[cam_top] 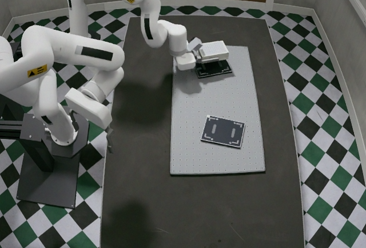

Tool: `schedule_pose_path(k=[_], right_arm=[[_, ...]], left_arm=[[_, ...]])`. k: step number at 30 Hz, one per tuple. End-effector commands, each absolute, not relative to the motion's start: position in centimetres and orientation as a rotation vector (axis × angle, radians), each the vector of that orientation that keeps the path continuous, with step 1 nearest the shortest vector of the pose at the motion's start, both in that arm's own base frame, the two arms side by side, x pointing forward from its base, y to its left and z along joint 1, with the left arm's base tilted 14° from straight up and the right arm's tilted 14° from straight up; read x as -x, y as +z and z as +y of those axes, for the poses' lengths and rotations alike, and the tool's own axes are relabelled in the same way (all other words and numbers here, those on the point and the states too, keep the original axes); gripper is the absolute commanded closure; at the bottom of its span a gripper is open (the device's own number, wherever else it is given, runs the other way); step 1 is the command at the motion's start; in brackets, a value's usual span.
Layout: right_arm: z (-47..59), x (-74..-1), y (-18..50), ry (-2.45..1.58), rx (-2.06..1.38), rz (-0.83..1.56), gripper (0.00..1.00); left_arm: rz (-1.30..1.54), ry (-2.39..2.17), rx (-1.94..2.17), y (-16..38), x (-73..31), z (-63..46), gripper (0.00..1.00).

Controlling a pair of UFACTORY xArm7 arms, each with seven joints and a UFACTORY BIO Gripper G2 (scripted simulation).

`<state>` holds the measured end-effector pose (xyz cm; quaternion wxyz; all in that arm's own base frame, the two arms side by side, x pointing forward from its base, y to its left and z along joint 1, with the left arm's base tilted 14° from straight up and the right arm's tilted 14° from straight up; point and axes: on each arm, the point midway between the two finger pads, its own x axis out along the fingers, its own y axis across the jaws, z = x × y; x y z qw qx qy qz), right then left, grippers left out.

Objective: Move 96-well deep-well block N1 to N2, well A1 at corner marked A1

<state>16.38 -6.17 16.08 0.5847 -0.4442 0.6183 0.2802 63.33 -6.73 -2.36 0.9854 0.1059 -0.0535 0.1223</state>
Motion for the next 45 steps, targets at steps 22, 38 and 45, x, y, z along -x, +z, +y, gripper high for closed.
schedule_pose_path(k=[22,38,45], right_arm=[[-6.1,-16.4,16.1,0.652,1.037,1.441,0.00],[-6.1,-16.4,16.1,0.652,1.037,1.441,0.00],[-6.1,-16.4,16.1,0.652,1.037,1.441,0.00]], left_arm=[[-0.095,0.079,-0.218,-1.5,-63.5,-8.7,1.00],[-0.056,-0.272,-0.232,-2.6,-63.9,-13.6,1.00],[-0.056,-0.272,-0.231,-3.0,-64.1,-15.5,1.00]])
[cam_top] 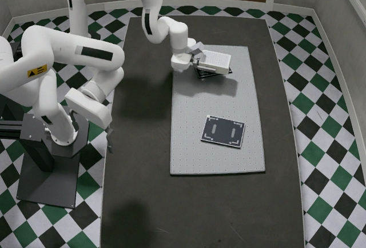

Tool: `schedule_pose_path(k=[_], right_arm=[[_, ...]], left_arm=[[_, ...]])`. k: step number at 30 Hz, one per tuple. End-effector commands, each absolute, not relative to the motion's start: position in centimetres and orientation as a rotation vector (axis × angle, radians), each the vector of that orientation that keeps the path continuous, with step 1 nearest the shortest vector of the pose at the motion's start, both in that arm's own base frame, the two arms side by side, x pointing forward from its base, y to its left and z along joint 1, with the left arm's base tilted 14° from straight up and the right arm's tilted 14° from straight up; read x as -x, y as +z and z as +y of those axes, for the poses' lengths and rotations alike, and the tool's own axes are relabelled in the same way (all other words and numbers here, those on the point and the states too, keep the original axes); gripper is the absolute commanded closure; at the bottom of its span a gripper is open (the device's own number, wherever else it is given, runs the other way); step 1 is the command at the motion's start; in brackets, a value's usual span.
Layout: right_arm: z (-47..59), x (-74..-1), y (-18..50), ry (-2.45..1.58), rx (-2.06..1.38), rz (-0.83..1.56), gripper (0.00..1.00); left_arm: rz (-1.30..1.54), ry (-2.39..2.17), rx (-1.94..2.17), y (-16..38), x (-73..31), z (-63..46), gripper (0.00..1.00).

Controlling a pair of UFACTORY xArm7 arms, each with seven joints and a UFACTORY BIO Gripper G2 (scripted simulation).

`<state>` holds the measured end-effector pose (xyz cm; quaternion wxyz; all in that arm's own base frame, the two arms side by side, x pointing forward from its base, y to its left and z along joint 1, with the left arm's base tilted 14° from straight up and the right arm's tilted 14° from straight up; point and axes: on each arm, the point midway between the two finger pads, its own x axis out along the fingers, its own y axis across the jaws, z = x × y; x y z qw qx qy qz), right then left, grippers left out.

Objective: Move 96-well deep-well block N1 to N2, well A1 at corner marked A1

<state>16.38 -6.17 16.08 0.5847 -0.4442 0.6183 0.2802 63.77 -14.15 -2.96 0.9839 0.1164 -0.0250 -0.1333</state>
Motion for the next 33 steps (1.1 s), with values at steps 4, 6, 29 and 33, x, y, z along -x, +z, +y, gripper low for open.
schedule_pose_path(k=[4,6,29,33], right_arm=[[-6.1,-16.4,16.1,0.652,1.037,1.441,0.00],[-6.1,-16.4,16.1,0.652,1.037,1.441,0.00],[-6.1,-16.4,16.1,0.652,1.037,1.441,0.00],[-6.1,-16.4,16.1,0.652,1.037,1.441,0.00]], left_arm=[[-0.056,-0.272,-0.231,-3.3,-64.2,-16.8,1.00],[-0.056,-0.272,-0.231,-3.4,-64.2,-17.5,1.00],[-0.056,-0.272,-0.231,-4.8,-64.7,-23.7,1.00],[-0.056,-0.272,-0.230,-5.0,-64.8,-25.0,1.00]])
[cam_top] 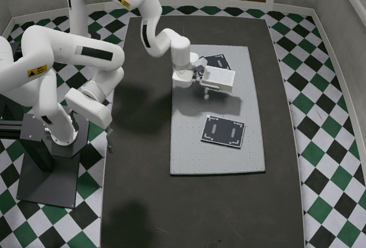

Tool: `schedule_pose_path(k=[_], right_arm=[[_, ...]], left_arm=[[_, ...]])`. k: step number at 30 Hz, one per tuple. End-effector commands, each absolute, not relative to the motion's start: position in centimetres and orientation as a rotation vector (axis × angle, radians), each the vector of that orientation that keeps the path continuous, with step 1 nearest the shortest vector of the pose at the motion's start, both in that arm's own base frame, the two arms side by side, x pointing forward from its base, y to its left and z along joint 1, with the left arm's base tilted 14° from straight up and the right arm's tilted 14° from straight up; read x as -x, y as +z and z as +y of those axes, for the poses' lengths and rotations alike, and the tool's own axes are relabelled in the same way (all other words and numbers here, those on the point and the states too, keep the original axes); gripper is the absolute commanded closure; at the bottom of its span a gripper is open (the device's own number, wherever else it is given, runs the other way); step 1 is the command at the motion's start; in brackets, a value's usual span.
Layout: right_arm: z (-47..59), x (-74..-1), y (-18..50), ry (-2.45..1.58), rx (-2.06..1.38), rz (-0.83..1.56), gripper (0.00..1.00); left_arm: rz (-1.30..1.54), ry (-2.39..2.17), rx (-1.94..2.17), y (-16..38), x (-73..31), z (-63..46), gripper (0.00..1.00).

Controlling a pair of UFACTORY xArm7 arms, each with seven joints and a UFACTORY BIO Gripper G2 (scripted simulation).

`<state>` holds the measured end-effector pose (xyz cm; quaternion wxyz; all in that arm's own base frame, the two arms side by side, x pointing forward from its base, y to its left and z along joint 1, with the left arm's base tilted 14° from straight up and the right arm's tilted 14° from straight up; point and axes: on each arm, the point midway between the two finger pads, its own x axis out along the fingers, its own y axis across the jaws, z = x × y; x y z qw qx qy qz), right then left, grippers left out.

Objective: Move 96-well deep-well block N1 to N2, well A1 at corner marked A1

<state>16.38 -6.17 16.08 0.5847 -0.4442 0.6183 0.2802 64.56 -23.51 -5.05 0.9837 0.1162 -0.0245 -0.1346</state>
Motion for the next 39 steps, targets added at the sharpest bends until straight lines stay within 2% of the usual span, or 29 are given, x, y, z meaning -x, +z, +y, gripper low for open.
schedule_pose_path(k=[1,39], right_arm=[[-6.1,-16.4,16.1,0.652,1.037,1.441,0.00],[-6.1,-16.4,16.1,0.652,1.037,1.441,0.00]], left_arm=[[-0.056,-0.272,-0.230,-5.1,-64.9,-25.3,1.00],[-0.056,-0.272,-0.229,-7.5,-65.8,-36.4,1.00]])
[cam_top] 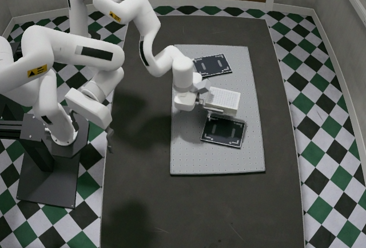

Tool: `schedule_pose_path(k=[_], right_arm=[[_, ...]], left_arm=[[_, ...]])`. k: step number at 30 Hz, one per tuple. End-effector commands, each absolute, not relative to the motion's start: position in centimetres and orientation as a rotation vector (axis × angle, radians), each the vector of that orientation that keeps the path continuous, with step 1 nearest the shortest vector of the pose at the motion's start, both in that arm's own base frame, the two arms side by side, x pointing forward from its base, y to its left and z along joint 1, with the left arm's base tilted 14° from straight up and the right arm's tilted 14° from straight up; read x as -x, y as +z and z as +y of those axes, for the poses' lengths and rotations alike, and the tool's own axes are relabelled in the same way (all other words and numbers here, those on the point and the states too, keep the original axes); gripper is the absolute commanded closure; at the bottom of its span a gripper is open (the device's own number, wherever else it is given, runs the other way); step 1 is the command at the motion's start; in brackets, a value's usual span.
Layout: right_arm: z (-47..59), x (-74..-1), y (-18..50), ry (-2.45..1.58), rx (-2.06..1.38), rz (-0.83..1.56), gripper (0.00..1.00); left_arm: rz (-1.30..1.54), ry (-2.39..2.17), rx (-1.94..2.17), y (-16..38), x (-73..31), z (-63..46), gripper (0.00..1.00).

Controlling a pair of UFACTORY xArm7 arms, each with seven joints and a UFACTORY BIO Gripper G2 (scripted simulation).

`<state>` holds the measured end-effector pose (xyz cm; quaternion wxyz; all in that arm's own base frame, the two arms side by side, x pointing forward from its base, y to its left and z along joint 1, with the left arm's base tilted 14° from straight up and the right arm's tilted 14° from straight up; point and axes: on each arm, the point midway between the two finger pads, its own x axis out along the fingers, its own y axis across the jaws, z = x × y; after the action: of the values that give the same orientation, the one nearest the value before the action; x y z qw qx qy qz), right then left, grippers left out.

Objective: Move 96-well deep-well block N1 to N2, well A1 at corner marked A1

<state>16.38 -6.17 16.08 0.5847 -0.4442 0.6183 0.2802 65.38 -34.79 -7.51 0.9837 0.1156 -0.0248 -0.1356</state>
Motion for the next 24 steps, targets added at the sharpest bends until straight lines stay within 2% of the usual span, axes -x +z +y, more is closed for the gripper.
schedule_pose_path(k=[1,24], right_arm=[[-6.1,-16.4,16.1,0.652,1.037,1.441,0.00],[-6.1,-16.4,16.1,0.652,1.037,1.441,0.00]], left_arm=[[-0.056,-0.272,-0.229,-7.6,-65.8,-36.7,1.00],[-0.056,-0.272,-0.229,-8.7,-66.2,-42.0,1.00]])
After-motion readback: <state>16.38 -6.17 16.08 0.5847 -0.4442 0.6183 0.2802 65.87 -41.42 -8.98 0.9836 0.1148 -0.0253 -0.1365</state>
